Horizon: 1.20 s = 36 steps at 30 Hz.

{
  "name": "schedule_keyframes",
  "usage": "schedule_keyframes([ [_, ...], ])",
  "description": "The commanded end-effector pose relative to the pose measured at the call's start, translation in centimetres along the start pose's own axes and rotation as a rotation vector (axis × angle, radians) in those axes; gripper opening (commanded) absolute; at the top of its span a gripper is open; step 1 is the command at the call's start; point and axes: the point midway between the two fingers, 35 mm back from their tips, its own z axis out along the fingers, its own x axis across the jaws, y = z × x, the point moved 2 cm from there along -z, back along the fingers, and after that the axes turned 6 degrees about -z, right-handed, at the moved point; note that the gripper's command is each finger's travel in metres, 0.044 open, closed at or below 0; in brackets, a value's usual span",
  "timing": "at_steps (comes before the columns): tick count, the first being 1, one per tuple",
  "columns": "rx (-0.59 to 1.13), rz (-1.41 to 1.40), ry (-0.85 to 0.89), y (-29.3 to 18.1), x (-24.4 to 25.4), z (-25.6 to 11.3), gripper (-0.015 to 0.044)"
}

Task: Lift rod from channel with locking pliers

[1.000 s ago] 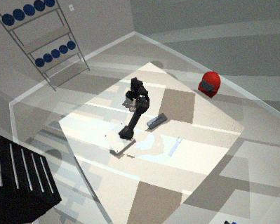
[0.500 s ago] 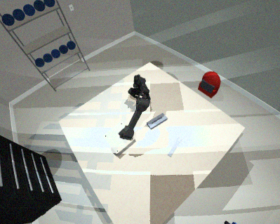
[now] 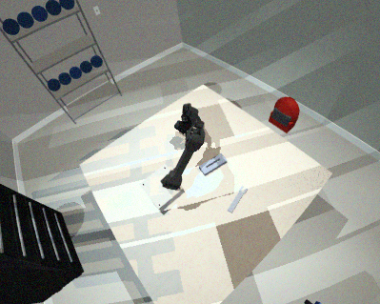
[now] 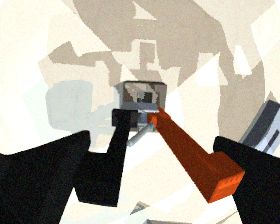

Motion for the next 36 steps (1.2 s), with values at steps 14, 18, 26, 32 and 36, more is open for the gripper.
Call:
schedule_keyframes([
  [14,0.005,-0.004,-0.006,-0.13,-0.15,1.25,0.0429],
  [18,0.005,-0.004,-0.006,-0.13,-0.15,1.25,0.0424],
  [26,0.005,-0.004,-0.006,-0.13,-0.15,1.25,0.0413],
  [32,0.005,-0.004,-0.006,-0.13,-0.15,1.25,0.0405],
  [36,0.005,-0.004,-0.006,-0.13,-0.15,1.25,0.04],
])
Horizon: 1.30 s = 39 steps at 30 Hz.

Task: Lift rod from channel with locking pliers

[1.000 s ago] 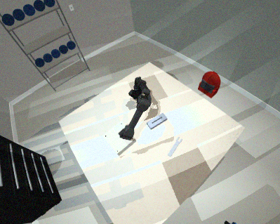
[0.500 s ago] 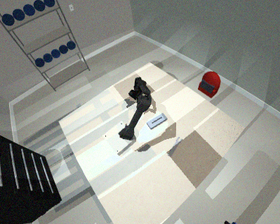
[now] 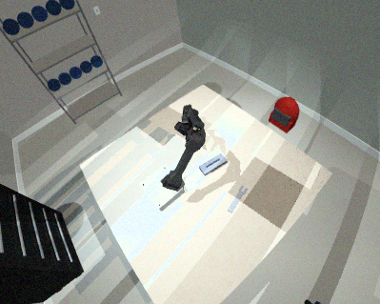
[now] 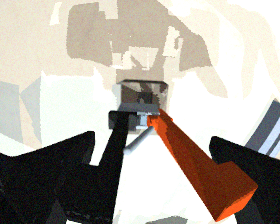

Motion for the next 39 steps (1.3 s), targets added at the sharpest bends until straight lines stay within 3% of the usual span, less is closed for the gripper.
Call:
schedule_keyframes([
  [1,-0.001,-0.004,-0.005,0.02,-0.07,0.07,0.0399],
  [39,-0.001,-0.004,-0.005,0.02,-0.07,0.07,0.0348],
])
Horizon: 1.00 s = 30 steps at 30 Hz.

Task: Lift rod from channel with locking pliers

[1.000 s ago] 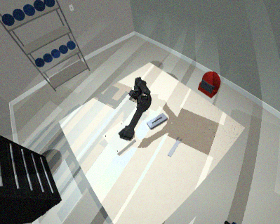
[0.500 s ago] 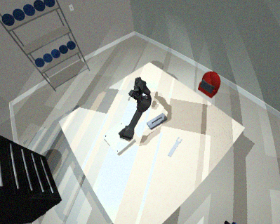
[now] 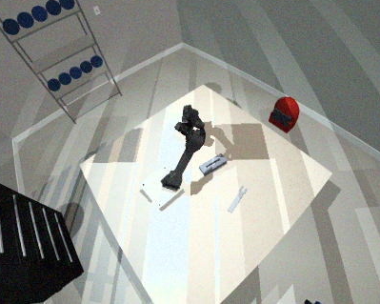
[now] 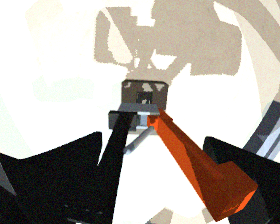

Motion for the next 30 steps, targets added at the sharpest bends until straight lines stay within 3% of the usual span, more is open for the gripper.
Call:
schedule_keyframes([
  [1,-0.001,-0.004,-0.005,0.0,-0.1,0.1,0.0347],
  [16,-0.001,-0.004,-0.005,0.0,-0.1,0.0,0.0321],
  [30,-0.002,-0.002,-0.009,0.1,0.2,-2.5,0.0321],
])
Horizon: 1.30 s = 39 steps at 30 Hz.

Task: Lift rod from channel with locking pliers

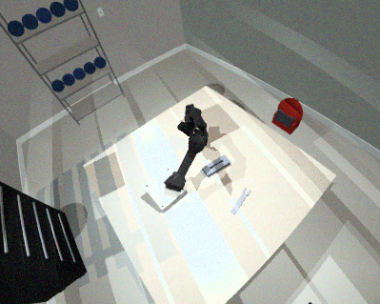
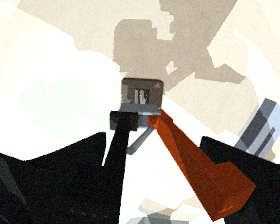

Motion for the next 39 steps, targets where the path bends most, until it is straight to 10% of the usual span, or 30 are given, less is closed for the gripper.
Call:
schedule_keyframes([
  [1,-0.004,0.004,0.005,0.1,0.2,-0.9,0.0321],
  [39,-0.007,0.101,0.01,-0.8,-4.8,-2.8,0.0321],
])
